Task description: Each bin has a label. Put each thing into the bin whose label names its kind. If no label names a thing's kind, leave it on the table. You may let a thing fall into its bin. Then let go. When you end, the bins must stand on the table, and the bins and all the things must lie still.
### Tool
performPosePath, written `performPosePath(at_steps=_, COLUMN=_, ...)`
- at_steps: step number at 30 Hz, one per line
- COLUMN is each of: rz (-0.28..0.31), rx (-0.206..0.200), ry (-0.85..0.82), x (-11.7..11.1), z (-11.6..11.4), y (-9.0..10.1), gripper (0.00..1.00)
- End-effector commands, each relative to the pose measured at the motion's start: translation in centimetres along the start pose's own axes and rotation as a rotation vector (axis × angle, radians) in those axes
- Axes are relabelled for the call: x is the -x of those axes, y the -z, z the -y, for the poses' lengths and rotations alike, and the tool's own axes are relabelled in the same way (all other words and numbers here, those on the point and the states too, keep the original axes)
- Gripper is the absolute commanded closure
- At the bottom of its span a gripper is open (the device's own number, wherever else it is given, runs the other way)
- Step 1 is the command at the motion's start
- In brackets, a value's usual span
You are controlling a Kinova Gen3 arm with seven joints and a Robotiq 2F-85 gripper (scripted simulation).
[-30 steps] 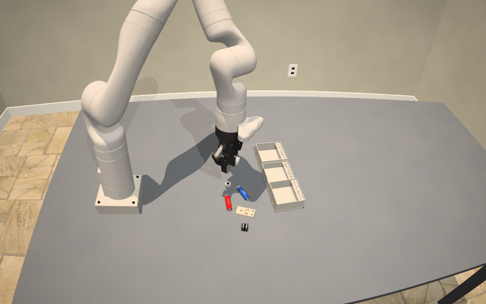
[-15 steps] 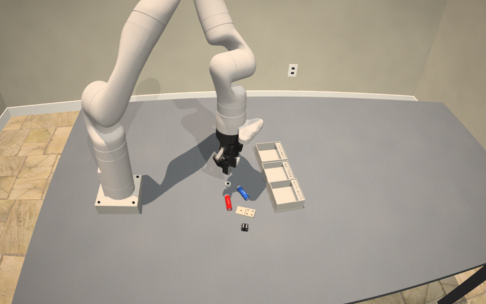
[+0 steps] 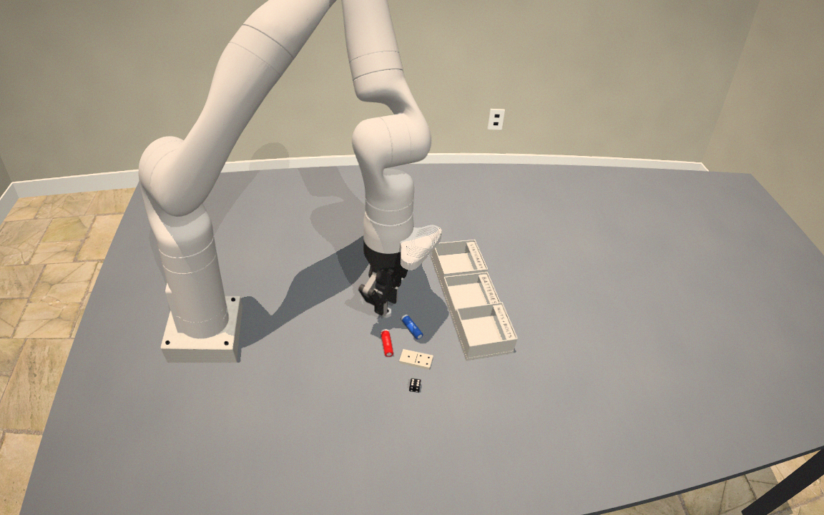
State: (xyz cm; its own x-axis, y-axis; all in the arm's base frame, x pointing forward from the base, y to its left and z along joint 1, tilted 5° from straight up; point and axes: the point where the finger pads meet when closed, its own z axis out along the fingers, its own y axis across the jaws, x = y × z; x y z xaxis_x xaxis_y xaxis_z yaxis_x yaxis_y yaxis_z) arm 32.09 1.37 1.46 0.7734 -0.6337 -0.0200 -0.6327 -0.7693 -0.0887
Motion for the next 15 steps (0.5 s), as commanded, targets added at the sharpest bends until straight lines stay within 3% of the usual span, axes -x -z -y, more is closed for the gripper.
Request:
performPosePath(at_steps=1, rz=0.002, rx=0.009, ry=-0.012, x=-0.15, z=-0.58, y=-0.25, gripper=0.69)
performPosePath(at_steps=15, rz=0.002, rx=0.009, ry=-0.012, x=-0.11, z=-0.08, y=-0.26, gripper=0.69)
